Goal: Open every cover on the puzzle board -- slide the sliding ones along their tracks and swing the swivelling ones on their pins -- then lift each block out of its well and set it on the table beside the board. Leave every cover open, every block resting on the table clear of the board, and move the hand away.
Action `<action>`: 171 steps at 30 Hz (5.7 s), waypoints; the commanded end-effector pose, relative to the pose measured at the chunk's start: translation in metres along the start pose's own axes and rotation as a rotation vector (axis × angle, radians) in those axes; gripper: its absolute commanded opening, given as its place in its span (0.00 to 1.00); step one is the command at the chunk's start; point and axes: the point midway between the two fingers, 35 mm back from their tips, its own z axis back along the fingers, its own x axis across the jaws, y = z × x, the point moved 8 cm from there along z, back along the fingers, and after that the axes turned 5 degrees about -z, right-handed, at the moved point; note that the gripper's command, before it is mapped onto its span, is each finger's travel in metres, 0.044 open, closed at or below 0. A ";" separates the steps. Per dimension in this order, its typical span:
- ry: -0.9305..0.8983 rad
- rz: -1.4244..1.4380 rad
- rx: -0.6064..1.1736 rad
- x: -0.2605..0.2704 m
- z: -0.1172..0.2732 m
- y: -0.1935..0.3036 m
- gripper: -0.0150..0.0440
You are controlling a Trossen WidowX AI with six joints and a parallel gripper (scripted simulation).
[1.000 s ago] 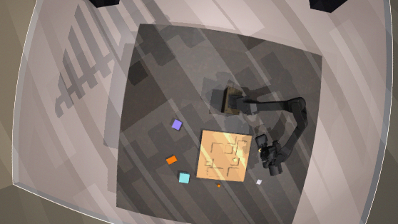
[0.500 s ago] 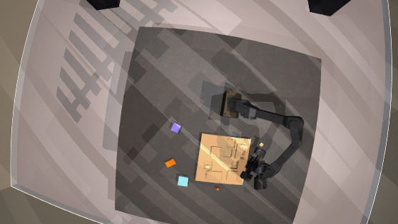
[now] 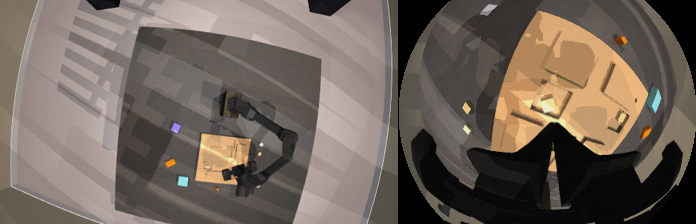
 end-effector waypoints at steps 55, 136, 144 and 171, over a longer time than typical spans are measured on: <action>-0.080 -0.234 -0.010 -0.166 -0.070 0.011 0.25; -0.074 0.279 -0.031 -0.162 -0.071 0.022 0.30; -0.070 0.474 -0.037 -0.164 -0.061 0.022 0.50; -0.056 1.189 -0.061 -0.167 -0.022 0.022 0.50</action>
